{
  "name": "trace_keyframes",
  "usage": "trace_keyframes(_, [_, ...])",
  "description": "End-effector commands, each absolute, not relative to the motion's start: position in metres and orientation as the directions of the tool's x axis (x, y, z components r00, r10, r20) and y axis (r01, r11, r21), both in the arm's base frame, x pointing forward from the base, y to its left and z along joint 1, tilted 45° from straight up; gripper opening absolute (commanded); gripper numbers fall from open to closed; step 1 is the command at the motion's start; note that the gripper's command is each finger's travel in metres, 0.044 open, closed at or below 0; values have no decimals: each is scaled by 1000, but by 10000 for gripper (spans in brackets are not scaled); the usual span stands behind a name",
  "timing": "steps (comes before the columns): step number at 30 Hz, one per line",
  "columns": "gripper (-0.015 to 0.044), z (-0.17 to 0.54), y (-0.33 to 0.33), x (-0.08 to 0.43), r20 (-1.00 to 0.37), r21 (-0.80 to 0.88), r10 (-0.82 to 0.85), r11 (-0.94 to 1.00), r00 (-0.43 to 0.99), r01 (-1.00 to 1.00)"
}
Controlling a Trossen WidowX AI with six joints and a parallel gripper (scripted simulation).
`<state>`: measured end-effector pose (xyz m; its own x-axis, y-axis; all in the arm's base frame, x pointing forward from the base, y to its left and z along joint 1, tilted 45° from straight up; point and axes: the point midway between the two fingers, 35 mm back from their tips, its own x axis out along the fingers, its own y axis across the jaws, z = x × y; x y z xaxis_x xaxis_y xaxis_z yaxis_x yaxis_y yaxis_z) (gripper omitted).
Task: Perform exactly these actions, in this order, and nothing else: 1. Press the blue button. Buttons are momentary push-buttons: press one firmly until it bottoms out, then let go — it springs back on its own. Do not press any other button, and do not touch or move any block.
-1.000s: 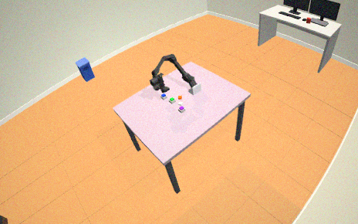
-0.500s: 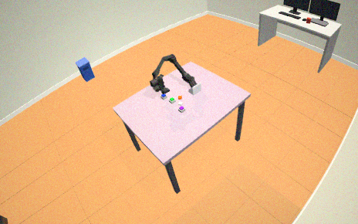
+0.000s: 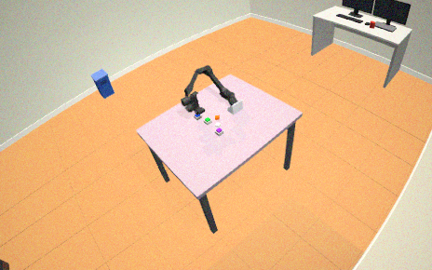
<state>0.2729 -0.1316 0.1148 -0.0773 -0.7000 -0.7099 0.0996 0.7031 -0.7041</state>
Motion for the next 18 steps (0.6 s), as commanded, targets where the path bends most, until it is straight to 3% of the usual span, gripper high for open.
trace_keyframes(1, [20,114,-134,271,-707,-707,-703,700,-83,94])
trace_keyframes(18, [20,121,-125,274,-709,-705,-700,703,-79,98])
